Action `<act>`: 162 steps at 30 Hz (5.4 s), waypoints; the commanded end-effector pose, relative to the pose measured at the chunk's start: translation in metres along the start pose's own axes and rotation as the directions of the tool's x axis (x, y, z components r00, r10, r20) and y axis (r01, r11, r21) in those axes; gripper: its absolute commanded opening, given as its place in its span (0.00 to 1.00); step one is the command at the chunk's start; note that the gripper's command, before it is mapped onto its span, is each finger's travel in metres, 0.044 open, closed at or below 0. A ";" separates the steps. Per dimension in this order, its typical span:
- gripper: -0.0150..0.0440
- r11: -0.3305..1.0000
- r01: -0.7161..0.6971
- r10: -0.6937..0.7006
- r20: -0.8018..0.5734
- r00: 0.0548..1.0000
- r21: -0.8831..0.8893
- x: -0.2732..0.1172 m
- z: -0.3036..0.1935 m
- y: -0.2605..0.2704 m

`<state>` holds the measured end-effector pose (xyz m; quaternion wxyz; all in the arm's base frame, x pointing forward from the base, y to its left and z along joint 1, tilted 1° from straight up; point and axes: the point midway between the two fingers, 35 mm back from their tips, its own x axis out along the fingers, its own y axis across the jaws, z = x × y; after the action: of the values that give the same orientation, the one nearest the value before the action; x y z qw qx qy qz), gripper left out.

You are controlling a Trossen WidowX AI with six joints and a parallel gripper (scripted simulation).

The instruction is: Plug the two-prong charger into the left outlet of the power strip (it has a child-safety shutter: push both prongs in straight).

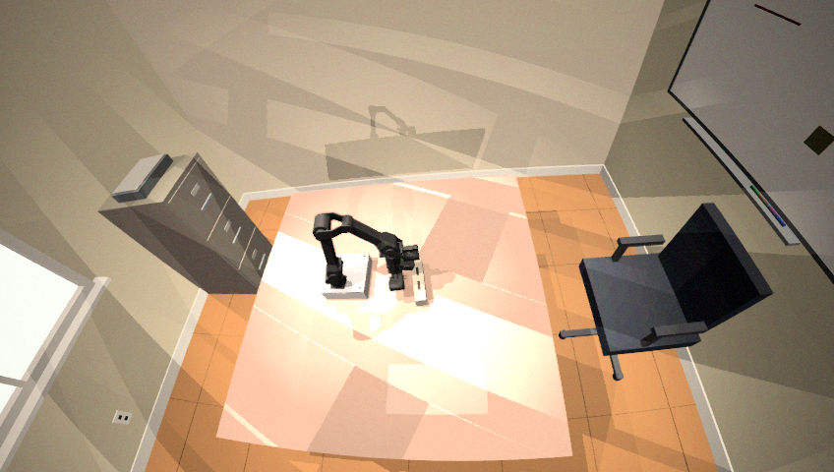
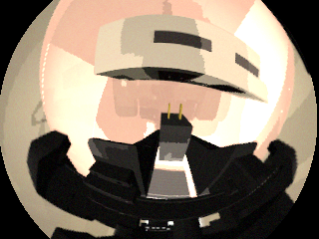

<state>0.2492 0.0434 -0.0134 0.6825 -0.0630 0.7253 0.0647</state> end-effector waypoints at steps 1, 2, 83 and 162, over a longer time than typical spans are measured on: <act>0.25 1.000 -0.004 0.004 0.003 1.000 0.014 -0.001 0.008 0.001; 0.25 1.000 -0.004 0.004 0.003 1.000 0.016 -0.001 0.009 0.001; 0.25 1.000 -0.005 0.005 0.004 1.000 0.028 -0.002 0.026 0.003; 0.25 1.000 -0.005 0.005 0.005 1.000 0.028 -0.003 0.042 0.003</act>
<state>0.2841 0.0522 -0.0136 0.6795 -0.0538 0.7296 0.0554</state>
